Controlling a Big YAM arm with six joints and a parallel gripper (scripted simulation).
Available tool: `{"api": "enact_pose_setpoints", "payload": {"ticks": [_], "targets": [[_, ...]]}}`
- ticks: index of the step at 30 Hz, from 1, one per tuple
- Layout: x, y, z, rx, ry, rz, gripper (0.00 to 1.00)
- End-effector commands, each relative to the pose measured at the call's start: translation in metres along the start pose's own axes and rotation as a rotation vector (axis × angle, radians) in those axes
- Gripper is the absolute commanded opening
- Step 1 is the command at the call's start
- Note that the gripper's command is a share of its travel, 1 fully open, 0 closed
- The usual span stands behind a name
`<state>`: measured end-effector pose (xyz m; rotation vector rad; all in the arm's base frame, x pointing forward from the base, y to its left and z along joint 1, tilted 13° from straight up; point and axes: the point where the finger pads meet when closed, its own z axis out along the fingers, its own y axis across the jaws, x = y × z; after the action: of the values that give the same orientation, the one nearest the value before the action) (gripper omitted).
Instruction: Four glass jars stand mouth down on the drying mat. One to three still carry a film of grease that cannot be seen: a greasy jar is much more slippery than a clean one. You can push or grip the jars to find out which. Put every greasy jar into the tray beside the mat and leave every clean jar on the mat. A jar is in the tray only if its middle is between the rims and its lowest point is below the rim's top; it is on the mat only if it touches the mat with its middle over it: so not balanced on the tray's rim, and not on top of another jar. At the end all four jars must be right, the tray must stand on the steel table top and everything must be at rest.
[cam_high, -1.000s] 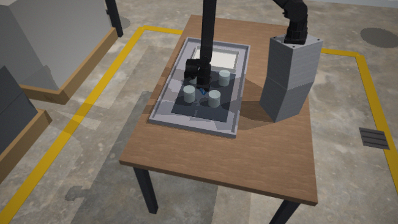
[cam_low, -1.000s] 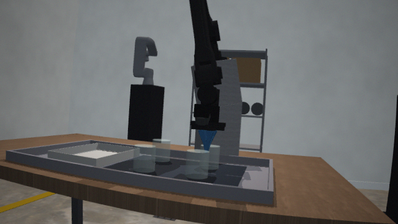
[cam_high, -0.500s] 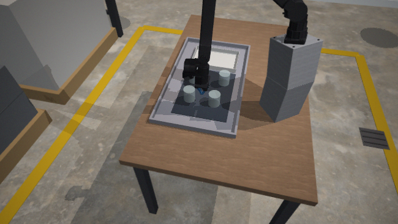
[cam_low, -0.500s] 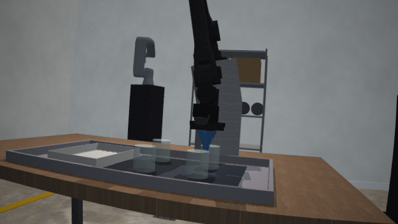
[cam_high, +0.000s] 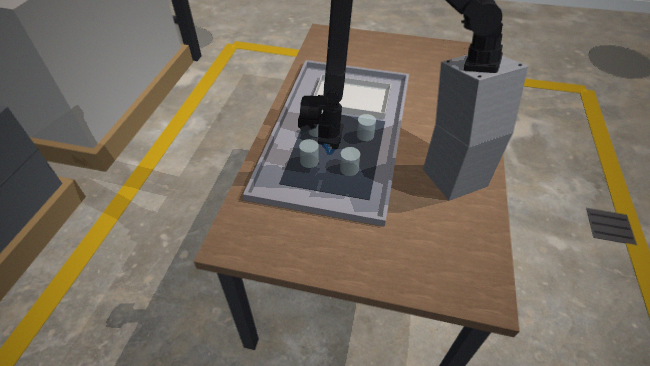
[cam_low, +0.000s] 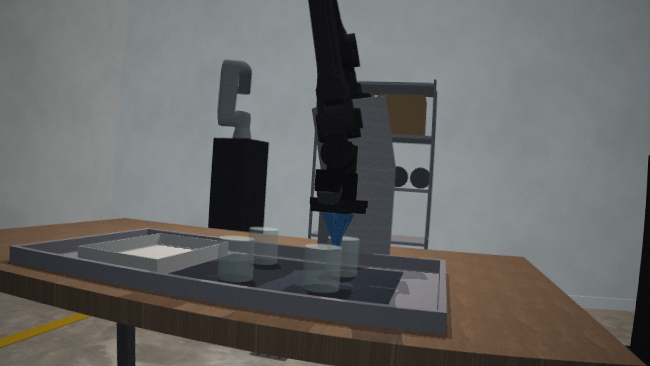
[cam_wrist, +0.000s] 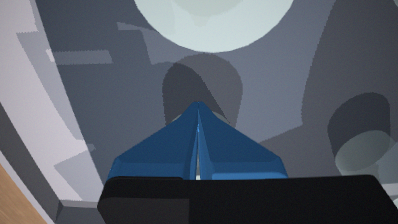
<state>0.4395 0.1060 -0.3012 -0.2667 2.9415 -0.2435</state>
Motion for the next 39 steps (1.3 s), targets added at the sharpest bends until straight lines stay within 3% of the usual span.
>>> {"api": "enact_pose_setpoints", "payload": {"ticks": [1, 27, 28, 39], "targets": [[0.0087, -0.0035, 0.0070, 0.003, 0.026, -0.003, 0.00], [0.0087, -0.0035, 0.0070, 0.003, 0.026, -0.003, 0.00], [0.0087, -0.0035, 0.0070, 0.003, 0.026, -0.003, 1.00], [0.0087, -0.0035, 0.0070, 0.003, 0.026, -0.003, 1.00]]}}
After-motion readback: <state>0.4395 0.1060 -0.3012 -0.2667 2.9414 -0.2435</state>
